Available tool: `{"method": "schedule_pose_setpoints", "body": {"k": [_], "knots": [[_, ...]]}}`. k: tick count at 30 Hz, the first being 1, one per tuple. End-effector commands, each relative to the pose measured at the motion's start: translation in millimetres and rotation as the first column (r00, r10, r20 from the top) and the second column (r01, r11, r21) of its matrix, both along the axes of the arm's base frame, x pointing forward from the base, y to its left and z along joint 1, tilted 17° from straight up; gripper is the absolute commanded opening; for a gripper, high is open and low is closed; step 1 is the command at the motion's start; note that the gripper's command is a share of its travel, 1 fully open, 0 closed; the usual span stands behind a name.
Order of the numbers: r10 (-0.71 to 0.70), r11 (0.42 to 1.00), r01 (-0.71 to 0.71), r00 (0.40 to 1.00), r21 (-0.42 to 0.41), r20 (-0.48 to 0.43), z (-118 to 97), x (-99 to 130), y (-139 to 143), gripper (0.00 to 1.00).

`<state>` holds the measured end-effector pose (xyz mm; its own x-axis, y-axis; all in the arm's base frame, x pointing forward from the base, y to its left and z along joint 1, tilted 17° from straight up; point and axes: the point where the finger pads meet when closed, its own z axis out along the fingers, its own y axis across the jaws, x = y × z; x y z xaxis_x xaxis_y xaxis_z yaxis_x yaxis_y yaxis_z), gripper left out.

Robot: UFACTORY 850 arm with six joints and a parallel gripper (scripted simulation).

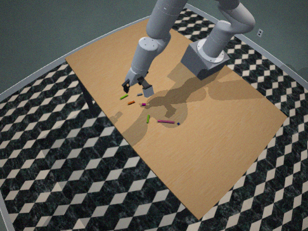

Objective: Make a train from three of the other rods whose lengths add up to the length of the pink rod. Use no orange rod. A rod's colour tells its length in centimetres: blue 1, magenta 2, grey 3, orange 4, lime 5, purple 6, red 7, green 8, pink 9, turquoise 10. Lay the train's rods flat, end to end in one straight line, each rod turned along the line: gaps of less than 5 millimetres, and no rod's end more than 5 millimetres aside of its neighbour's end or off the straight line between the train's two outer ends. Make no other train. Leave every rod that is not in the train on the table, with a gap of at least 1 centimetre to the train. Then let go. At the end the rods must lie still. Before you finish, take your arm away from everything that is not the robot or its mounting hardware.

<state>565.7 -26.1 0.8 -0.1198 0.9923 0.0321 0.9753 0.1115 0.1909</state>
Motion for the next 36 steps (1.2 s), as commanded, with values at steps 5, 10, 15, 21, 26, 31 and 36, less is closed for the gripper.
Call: {"method": "schedule_pose_setpoints", "body": {"k": [5,10,15,21,26,31,36], "knots": [[-0.244,0.959,0.257,0.963,0.121,-0.114,-17,-45,82,1.0],[-0.353,0.912,0.381,0.918,0.153,-0.179,-23,-68,117,1.0],[-0.422,0.872,0.461,0.879,0.165,-0.223,-27,-84,138,1.0],[-0.599,0.721,0.674,0.723,0.161,-0.343,-35,-131,194,1.0],[-0.656,0.653,0.743,0.651,0.147,-0.382,-38,-148,211,1.0],[-0.656,0.652,0.744,0.651,0.147,-0.383,-38,-148,212,1.0],[-0.656,0.652,0.744,0.651,0.147,-0.383,-38,-148,212,1.0]]}}
